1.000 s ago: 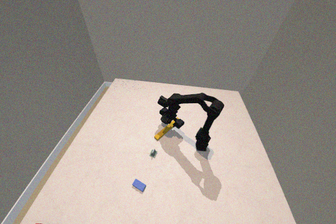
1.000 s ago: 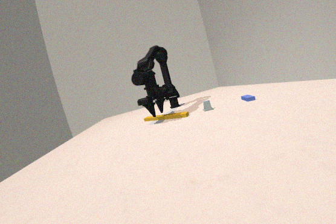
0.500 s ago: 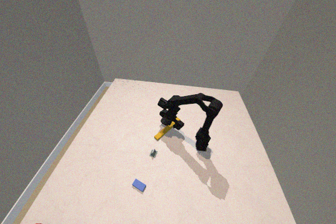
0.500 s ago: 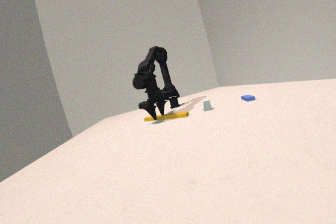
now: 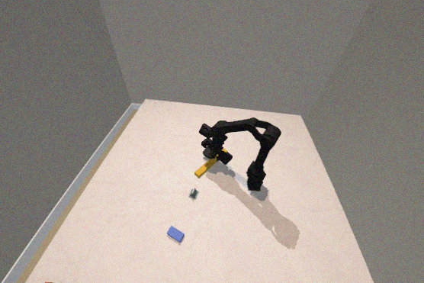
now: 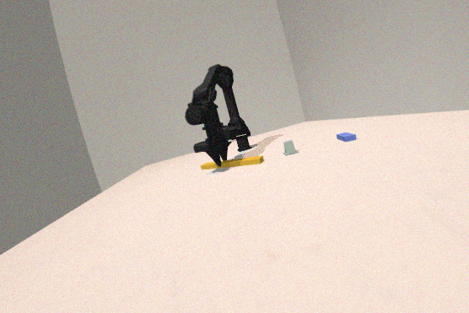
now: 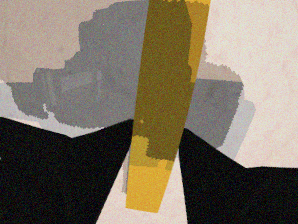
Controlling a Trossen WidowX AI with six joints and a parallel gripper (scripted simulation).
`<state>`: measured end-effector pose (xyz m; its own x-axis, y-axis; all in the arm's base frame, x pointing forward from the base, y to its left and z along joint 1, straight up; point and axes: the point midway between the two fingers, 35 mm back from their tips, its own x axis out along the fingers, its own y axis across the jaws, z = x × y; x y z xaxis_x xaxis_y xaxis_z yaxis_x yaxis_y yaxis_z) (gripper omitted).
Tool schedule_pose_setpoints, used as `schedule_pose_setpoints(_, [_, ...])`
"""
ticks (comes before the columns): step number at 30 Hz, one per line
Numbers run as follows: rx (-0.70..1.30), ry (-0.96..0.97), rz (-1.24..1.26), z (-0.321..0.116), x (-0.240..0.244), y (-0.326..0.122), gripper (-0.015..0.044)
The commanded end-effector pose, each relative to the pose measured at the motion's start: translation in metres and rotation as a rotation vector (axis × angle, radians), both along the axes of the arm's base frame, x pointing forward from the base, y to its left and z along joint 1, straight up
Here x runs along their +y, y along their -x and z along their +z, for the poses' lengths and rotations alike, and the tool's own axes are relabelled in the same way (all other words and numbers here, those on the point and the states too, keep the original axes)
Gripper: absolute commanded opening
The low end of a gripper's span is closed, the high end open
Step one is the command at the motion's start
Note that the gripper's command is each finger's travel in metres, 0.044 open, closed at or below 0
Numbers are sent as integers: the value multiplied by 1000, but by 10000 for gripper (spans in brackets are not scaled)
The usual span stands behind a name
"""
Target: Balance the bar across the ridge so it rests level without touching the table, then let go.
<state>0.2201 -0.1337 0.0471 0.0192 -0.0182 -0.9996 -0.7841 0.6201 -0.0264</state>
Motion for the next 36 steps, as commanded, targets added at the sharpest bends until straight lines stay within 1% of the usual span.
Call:
schedule_pose_setpoints(1, [0, 0, 0, 0, 0, 0, 131])
schedule_pose_setpoints(5, [0, 0, 0, 0, 0, 0, 104])
schedule_pose_setpoints(9, [-1, 0, 0, 6, 0, -1, 0])
schedule_pose_setpoints(36, [-2, -4, 2, 75, 0, -1, 0])
